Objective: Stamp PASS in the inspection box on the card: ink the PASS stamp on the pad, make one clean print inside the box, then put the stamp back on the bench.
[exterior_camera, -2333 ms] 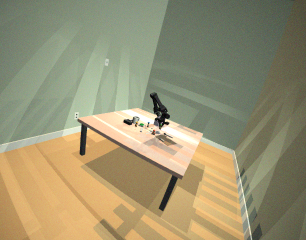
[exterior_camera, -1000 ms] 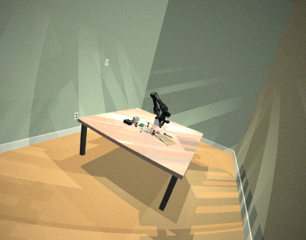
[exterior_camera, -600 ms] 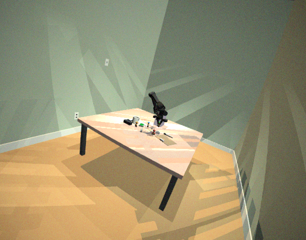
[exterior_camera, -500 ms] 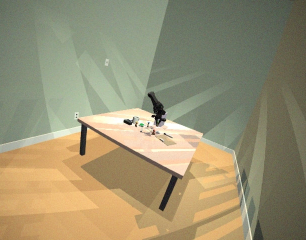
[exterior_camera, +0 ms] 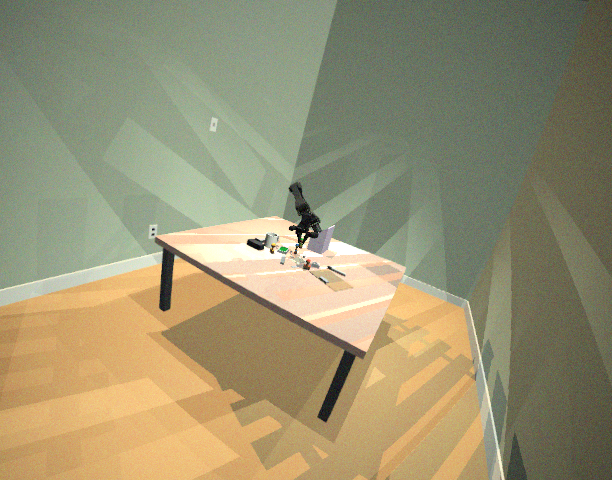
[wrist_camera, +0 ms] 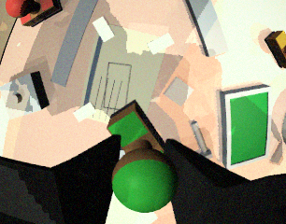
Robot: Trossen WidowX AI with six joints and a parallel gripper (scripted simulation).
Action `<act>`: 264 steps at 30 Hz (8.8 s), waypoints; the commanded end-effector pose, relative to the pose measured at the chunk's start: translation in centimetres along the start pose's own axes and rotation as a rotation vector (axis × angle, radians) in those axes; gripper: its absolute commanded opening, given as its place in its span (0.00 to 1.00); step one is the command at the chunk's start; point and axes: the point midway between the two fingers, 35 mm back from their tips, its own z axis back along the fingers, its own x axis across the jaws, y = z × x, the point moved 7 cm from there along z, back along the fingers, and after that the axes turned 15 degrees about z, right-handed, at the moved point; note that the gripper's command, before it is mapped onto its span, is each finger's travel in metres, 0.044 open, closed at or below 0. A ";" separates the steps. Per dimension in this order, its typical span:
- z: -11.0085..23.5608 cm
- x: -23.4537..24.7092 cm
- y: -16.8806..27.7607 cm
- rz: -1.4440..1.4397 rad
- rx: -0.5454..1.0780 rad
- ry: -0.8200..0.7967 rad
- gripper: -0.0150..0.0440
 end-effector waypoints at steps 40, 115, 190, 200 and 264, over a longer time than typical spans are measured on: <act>-1.3 -10.9 4.1 0.000 0.023 0.054 0.25; -5.4 -11.1 4.4 -0.013 0.019 0.061 0.25; -5.7 -11.2 4.4 -0.013 0.019 0.061 0.25; -5.7 -11.2 4.4 -0.013 0.019 0.061 0.25; 0.0 -10.0 3.5 -0.064 0.016 0.055 0.25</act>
